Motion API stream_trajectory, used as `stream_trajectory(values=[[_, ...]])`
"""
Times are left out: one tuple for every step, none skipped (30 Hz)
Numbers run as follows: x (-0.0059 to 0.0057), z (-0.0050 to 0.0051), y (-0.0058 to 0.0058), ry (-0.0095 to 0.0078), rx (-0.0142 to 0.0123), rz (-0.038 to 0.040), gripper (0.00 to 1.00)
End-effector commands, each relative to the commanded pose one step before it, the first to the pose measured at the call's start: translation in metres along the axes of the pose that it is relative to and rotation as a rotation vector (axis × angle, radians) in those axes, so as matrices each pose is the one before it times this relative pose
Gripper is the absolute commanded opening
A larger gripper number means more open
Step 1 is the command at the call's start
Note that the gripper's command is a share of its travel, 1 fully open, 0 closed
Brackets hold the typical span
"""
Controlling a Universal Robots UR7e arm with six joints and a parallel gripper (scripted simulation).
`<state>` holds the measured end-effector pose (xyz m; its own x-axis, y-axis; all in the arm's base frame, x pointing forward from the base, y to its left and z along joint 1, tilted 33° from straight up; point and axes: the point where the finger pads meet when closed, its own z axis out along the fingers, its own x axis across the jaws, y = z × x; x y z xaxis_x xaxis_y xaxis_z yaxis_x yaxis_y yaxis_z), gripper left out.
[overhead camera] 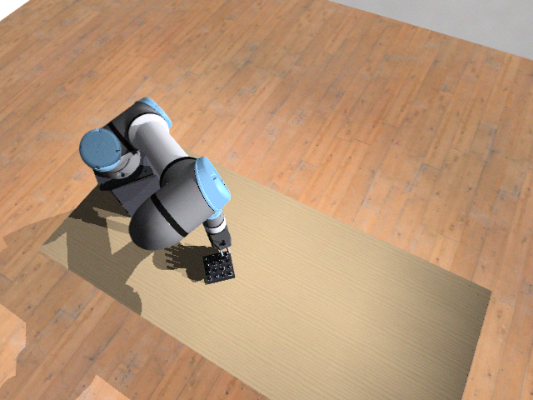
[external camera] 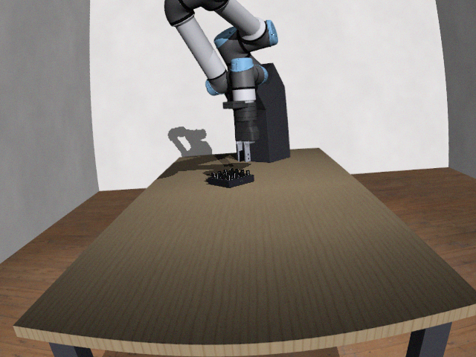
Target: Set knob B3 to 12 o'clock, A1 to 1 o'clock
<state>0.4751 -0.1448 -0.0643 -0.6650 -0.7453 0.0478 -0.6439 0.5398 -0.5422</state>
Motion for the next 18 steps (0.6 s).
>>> stream_trajectory(values=[[0.00153,-0.00151,-0.00574,-0.00459,-0.00116,-0.12967,0.46],[0.00062,-0.00033,-0.00123,-0.00002,-0.00011,-0.03249,0.46],[0.00062,-0.00031,-0.0011,-0.00002,-0.00009,-0.03036,0.46],[0.00049,-0.00023,-0.00078,-0.00001,-0.00006,-0.02238,0.46],[0.00055,-0.00026,-0.00082,-0.00002,-0.00006,-0.0244,0.46],[0.0006,-0.00027,-0.00082,-0.00002,-0.00006,-0.02528,0.46],[0.00061,-0.00027,-0.00077,-0.00002,-0.00005,-0.02502,0.46],[0.00063,-0.00027,-0.00073,-0.00002,-0.00005,-0.02479,0.46],[0.00065,-0.00027,-0.00069,-0.00002,-0.00004,-0.02479,0.46],[0.00067,-0.00028,-0.00066,-0.00002,-0.00004,-0.02482,0.46],[0.00069,-0.00028,-0.00062,-0.00001,-0.00003,-0.02483,0.46],[0.0007,-0.00028,-0.00059,-0.00001,-0.00003,-0.02481,0.46],[0.00072,-0.00029,-0.00055,-0.00001,-0.00002,-0.02481,0.46],[0.0,0.0,0.0,0.0,0.0,0.0,0.46],[0.0,0.0,0.0,0.0,0.0,0.0,0.46],[0.00117,-0.00046,-0.0008,-0.00001,-0.00003,-0.03963,0.46],[0.00122,-0.00048,-0.00071,-0.00001,-0.00001,-0.03997,0.46],[0.00089,-0.00034,-0.00044,0.0,0.0,-0.02849,0.46]])
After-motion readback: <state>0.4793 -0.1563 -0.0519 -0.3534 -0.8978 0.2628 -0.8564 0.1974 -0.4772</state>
